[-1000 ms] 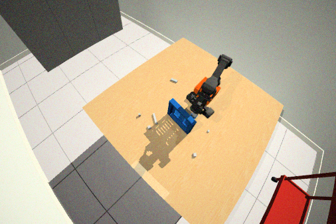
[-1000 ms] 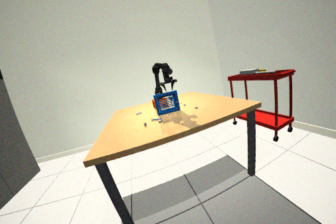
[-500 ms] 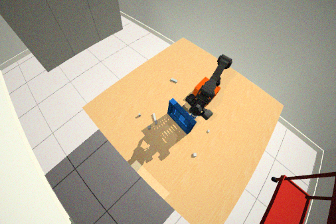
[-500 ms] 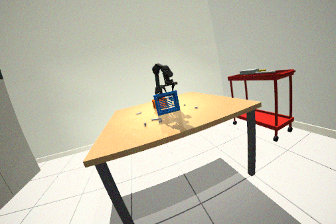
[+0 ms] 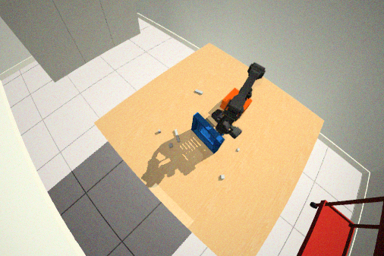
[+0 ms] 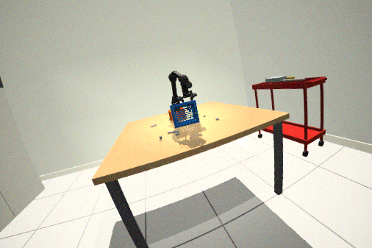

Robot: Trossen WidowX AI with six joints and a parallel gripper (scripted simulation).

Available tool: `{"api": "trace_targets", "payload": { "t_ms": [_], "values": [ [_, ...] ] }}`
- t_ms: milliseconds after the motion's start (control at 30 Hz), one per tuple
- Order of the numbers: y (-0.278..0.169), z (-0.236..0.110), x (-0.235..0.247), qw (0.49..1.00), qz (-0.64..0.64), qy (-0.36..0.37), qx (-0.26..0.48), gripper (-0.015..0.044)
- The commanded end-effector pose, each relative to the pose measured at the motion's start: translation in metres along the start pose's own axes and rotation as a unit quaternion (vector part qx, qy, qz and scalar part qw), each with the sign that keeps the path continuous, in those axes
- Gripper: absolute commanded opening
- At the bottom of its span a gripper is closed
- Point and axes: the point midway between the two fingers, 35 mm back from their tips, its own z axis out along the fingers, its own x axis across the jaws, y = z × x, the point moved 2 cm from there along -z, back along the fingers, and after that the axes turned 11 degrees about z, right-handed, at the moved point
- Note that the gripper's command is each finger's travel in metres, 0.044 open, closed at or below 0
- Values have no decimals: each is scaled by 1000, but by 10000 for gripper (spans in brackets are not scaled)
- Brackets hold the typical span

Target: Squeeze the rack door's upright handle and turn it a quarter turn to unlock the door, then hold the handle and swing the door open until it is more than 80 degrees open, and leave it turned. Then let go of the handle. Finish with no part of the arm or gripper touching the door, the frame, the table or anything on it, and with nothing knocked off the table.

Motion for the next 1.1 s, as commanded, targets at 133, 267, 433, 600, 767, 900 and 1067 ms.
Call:
{"api": "trace_targets", "payload": {
  "t_ms": [133,267,433,600,767,900,1067],
  "values": [
    [-2,8,-1,1000,2,-3,2,245],
    [-2,8,-1,1000,2,-3,2,140],
    [-2,8,-1,1000,2,-3,2,87],
    [-2,8,-1,1000,2,-3,2,54],
    [-2,8,-1,1000,2,-3,2,25],
    [-2,8,-1,1000,-15,-3,2,25],
    [-2,8,-1,991,-133,-3,2,25]
  ]
}}
